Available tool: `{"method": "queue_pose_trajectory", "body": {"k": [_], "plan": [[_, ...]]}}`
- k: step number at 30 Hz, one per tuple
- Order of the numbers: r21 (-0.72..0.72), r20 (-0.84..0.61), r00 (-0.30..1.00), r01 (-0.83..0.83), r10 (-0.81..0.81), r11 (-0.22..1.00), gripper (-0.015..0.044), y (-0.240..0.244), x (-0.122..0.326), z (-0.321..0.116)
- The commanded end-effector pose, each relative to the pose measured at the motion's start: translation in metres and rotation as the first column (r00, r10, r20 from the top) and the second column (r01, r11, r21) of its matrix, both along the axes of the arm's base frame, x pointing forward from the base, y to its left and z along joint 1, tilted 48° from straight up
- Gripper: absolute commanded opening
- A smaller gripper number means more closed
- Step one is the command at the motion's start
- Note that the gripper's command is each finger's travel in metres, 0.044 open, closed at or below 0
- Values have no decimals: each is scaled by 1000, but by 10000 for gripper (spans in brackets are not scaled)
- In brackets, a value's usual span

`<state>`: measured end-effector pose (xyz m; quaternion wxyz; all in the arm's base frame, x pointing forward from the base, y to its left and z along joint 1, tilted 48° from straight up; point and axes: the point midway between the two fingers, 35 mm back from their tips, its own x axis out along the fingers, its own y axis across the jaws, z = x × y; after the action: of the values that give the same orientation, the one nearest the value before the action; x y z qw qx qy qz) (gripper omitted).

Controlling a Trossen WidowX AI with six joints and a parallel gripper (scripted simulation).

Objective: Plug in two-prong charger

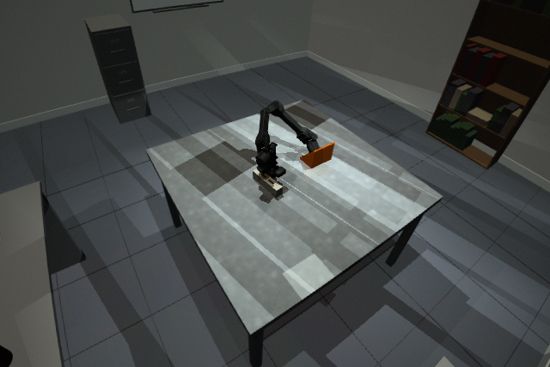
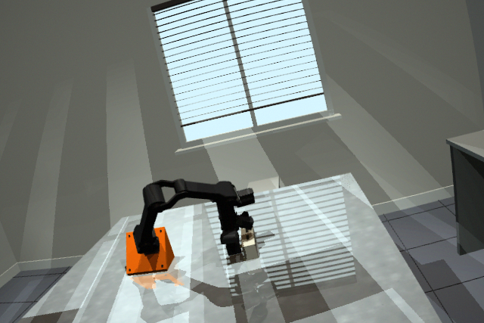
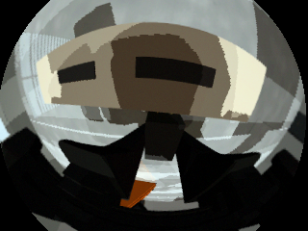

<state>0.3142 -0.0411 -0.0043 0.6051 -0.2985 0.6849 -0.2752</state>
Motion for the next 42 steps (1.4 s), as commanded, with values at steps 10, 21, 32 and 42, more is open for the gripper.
{"method": "queue_pose_trajectory", "body": {"k": [10,21,32,42], "plan": [[-2,2,1000,-4,4,1000,0,0,5,1],[-2,2,1000,-4,4,1000,0,0,7,1],[-2,2,1000,-4,4,1000,0,0,9,1],[-2,3,1000,-4,4,1000,0,0,13,1]]}}
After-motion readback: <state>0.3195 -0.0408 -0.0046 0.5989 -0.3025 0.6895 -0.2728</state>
